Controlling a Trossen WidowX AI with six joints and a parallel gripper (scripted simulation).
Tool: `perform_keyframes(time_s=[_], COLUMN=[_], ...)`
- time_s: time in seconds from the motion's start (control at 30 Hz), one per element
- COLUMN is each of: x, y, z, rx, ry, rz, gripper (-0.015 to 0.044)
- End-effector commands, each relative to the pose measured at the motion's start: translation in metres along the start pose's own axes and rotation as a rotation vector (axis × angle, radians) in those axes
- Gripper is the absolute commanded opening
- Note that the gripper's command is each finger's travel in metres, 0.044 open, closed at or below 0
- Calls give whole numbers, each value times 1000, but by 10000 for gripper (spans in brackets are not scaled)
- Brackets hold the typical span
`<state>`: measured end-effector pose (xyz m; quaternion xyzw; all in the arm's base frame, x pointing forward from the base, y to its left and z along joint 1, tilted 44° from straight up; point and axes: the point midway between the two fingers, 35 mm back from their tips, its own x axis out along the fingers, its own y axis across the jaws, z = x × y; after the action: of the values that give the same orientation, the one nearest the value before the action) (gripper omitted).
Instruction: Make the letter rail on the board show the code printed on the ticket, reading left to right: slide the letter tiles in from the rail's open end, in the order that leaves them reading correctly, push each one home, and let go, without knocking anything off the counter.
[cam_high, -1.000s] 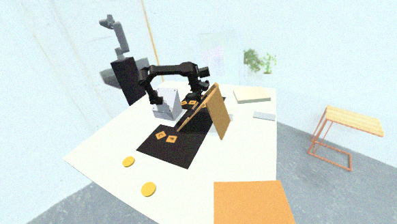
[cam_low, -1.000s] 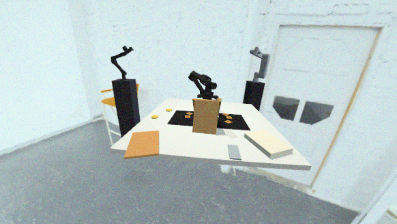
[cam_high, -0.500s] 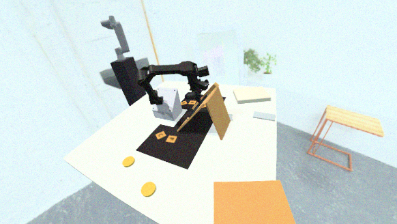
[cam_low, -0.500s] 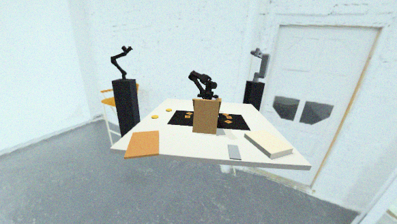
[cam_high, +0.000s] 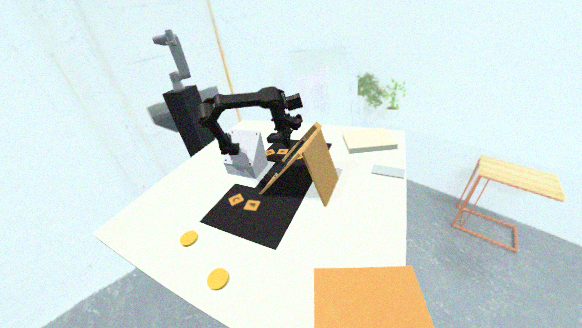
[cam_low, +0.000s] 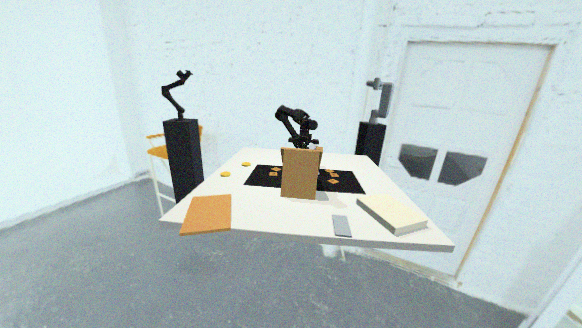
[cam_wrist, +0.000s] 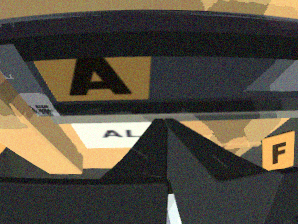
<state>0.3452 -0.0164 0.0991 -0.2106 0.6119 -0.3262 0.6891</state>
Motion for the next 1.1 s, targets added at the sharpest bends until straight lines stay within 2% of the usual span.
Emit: perform_keyframes(time_s=[0.0,0.23,0.53,0.67,1.07], x=[-1,-54,-118,-136,-137], y=[0,-17,-45,-55,-55], z=[0,-13,-47,-62,-63], rx=[-13,-556,-1327,-1621,-1636], ry=[-3,-150,-487,-618,-625], rz=[4,114,117,44,40], gripper=[26,210,440,440,440])
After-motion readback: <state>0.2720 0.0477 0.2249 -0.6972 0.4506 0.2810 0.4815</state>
